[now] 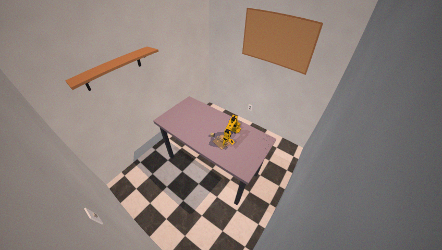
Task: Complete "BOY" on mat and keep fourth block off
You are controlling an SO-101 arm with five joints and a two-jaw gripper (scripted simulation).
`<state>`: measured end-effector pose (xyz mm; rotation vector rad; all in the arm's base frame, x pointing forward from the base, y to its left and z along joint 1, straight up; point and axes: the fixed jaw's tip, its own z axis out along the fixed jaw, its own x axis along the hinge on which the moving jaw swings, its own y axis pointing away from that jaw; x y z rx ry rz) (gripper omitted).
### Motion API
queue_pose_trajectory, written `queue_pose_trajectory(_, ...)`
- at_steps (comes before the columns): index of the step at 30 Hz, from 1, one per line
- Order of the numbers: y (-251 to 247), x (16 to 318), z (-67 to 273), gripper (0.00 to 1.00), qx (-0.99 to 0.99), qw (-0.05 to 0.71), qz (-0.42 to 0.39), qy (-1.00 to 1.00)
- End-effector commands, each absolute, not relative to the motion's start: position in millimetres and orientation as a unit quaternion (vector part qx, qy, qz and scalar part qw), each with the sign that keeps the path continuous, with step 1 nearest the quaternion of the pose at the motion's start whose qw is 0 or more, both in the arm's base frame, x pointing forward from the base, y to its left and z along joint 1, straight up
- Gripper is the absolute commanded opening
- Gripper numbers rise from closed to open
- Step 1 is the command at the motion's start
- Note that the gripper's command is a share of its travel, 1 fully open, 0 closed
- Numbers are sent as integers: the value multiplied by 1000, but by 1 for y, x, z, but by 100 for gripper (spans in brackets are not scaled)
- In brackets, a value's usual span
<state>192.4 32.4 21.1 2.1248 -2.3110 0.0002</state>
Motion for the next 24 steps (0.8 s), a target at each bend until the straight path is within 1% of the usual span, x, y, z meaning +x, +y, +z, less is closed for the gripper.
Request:
queue_pose_trajectory(1,34,200,29,36,676,-22,15,-736)
queue_pose_trajectory(9,34,200,34,36,676,-22,15,-736)
queue_pose_trajectory(17,35,201,59,36,676,-22,15,-736)
queue_pose_trajectory(19,35,201,59,36,676,-22,15,-736)
queue_pose_trajectory(24,34,199,77,36,676,-22,15,-736)
